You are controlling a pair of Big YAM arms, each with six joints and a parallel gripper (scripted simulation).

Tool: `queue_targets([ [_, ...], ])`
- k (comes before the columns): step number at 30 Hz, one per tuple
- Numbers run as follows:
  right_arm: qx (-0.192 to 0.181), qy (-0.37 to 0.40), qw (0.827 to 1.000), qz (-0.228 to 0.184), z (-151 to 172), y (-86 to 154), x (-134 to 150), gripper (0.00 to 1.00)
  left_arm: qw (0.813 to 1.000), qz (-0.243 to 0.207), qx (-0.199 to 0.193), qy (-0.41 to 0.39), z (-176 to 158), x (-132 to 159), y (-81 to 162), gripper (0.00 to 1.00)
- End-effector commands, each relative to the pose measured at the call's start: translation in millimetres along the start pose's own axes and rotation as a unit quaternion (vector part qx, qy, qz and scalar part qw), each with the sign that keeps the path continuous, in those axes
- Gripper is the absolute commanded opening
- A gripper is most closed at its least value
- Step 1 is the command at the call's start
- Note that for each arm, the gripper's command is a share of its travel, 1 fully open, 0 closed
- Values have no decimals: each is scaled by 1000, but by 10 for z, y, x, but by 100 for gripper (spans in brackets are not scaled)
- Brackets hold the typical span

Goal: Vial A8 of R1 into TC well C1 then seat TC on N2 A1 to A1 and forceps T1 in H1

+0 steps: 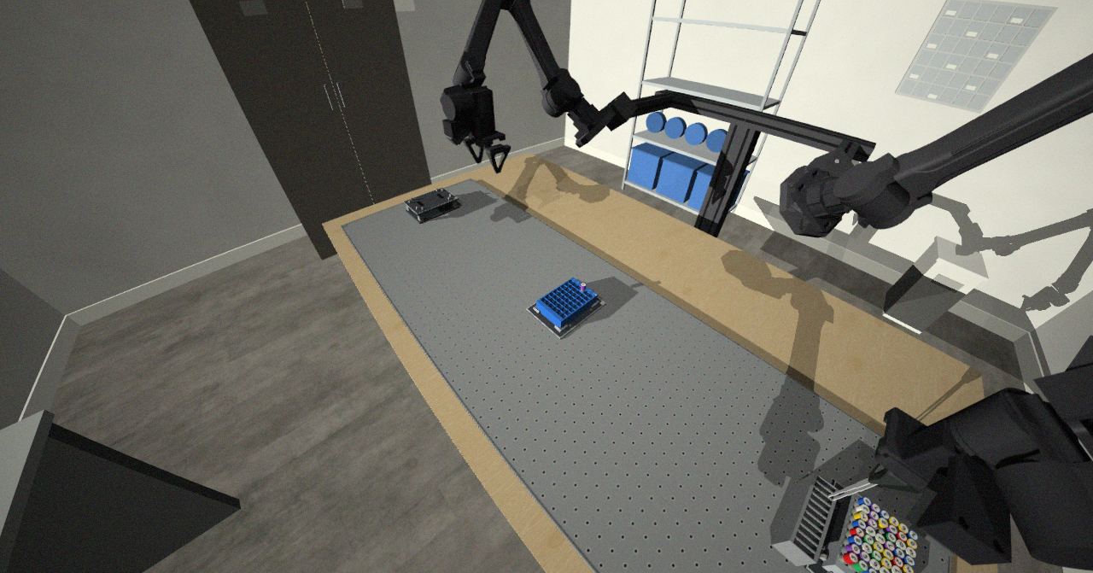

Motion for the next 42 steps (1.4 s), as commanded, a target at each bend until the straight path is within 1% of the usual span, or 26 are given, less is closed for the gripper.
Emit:
queue_targets([
  [1, 0, -9, 1000, -6, -36, 41, -69, 100, 1000, -12, -1, 4, 38, -103, 73, 7],
  [6, 0, -9, 1000, -6, -36, 41, -69, 100, 1000, -12, -1, 4, 38, -104, 73, 7],
  [7, 0, -9, 1000, -6, -36, 41, -69, 100, 1000, -11, 4, 1, -9, -178, 75, 7],
  [8, 0, -9, 1000, -6, -36, 41, -69, 100, 1000, -12, -1, 4, 37, -105, 73, 7],
  [12, 0, -9, 1000, -6, -36, 41, -69, 100, 1000, -12, -1, 4, 37, -105, 73, 7],
  [13, 0, -9, 1000, -6, -36, 41, -69, 100, 1000, -13, 4, 0, -10, -187, 64, 7],
  [17, 0, -9, 1000, -6, -36, 41, -69, 100, 1000, -16, 1, 3, 19, -198, 43, 7],
  [18, 0, -9, 1000, -6, -36, 41, -69, 100, 1000, -18, -2, 5, 42, -125, 78, 7],
  [19, 0, -9, 1000, -6, -36, 41, -69, 100, 1000, -18, -3, 5, 50, -120, 69, 7],
  [27, 0, -9, 1000, -6, -36, 41, -69, 100, 1000, -2, -2, 0, 30, -13, -66, 7],
  [34, 0, -9, 1000, -6, -36, 41, -69, 100, 1000, 2, 0, -2, 9, 3, -109, 7],
  [35, 0, -9, 1000, -6, -36, 41, -69, 100, 1000, -9, -3, 3, 55, -68, -44, 7],
  [36, 0, -9, 1000, -6, -36, 41, -69, 100, 1000, -9, -3, 3, 60, -69, -45, 7],
  [42, 0, -9, 1000, -6, -36, 41, -69, 100, 1000, -3, 0, -1, 21, -35, -102, 7],
])
Point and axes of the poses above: on each arm, the point where the finger pads meet when closed, its own y axis back along the fingers, its own z axis across the jaws, x = y × z, the point moved 4 cm from there along y, back along the fingers, and after that the axes turned 7 degrees about y, right-handed, at the moved point
